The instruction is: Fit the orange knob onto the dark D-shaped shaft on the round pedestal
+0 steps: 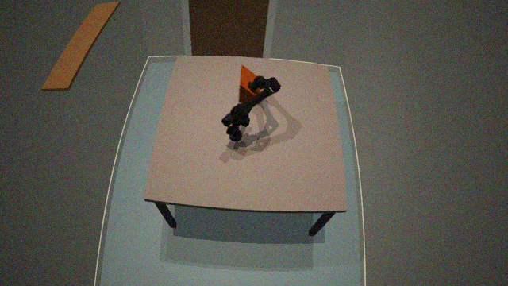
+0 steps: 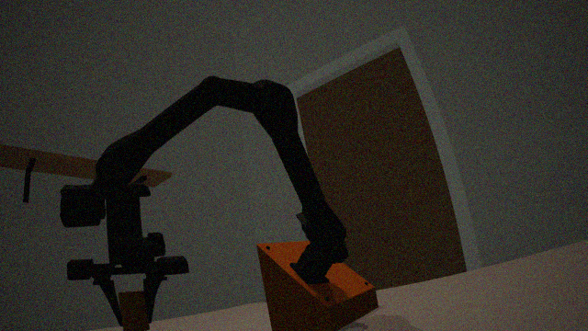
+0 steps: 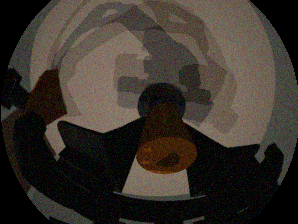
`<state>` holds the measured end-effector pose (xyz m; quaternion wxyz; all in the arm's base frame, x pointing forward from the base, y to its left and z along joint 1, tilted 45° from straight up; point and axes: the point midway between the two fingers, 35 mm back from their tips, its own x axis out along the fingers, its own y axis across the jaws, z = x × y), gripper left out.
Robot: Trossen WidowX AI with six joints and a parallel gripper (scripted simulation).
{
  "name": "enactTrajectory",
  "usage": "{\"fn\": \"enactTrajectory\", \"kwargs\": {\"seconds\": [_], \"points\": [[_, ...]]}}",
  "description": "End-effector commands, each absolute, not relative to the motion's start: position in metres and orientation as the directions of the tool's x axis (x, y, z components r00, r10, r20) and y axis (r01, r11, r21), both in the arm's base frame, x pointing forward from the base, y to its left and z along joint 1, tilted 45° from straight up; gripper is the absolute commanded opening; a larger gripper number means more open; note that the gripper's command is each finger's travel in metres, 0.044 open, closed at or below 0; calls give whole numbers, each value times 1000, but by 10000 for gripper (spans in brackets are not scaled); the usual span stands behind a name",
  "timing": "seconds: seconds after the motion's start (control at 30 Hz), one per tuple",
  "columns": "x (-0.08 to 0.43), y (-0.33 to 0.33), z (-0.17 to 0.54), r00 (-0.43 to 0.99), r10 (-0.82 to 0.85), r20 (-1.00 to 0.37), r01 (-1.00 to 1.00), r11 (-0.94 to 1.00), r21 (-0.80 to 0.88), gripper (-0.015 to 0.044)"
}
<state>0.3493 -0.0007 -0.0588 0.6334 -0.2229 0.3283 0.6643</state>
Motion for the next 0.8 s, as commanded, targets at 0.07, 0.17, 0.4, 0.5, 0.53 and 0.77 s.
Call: {"fn": "enactTrajectory", "kwargs": {"seconds": [0.07, 0.17, 0.4, 0.5, 0.53, 0.77], "points": [[351, -1, -61, -95, 693, -715, -989, 15, 146, 0], [351, 0, -62, -95, 693, -715, -989, 15, 146, 0], [349, -2, -61, -95, 693, -715, -989, 15, 146, 0], [348, -3, -60, -95, 692, -715, -989, 15, 146, 0], [348, -1, -62, -95, 693, -715, -989, 15, 146, 0], [348, 1, -64, -95, 693, -715, -989, 15, 146, 0]]}}
